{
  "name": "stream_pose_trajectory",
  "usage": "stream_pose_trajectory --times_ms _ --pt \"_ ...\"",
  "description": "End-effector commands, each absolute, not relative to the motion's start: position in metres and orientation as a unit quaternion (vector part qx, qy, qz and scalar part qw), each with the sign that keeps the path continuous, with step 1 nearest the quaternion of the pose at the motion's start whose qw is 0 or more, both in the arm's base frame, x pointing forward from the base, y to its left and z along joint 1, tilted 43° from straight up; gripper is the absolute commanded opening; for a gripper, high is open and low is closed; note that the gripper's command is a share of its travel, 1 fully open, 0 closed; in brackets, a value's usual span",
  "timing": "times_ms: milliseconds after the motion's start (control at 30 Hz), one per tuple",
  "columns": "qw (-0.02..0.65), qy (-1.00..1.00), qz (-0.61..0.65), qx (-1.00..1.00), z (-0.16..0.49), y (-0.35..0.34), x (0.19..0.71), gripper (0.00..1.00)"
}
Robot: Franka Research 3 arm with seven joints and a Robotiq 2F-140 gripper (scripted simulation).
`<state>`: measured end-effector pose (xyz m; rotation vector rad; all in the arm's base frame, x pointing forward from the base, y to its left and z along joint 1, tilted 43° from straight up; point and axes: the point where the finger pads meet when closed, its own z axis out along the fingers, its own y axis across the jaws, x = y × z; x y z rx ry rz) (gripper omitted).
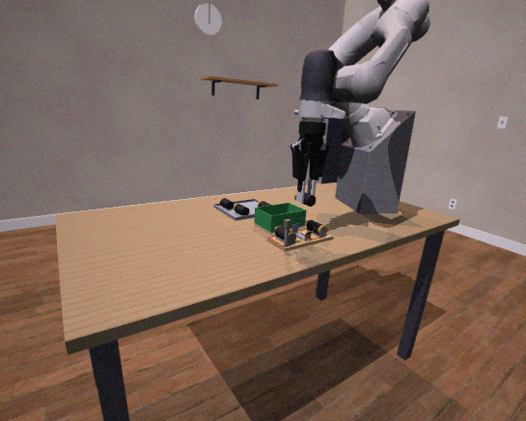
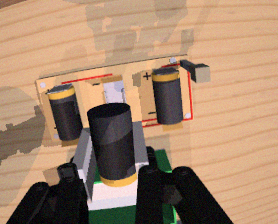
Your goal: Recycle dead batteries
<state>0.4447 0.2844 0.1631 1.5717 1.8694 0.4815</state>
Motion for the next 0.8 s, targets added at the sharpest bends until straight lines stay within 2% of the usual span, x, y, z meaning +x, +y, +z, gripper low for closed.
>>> stream_pose_trajectory --times_ms 0,133,333,767 --pt "0.319 0.710 0.183 0.600 0.163 0.285 0.445 0.16" --pt "0.319 0.710 0.183 0.600 0.159 0.284 0.448 0.16" --pt "0.319 0.710 0.183 0.600 0.118 0.278 0.486 0.16" --pt "0.319 0.710 0.183 0.600 0.117 0.277 0.487 0.16"
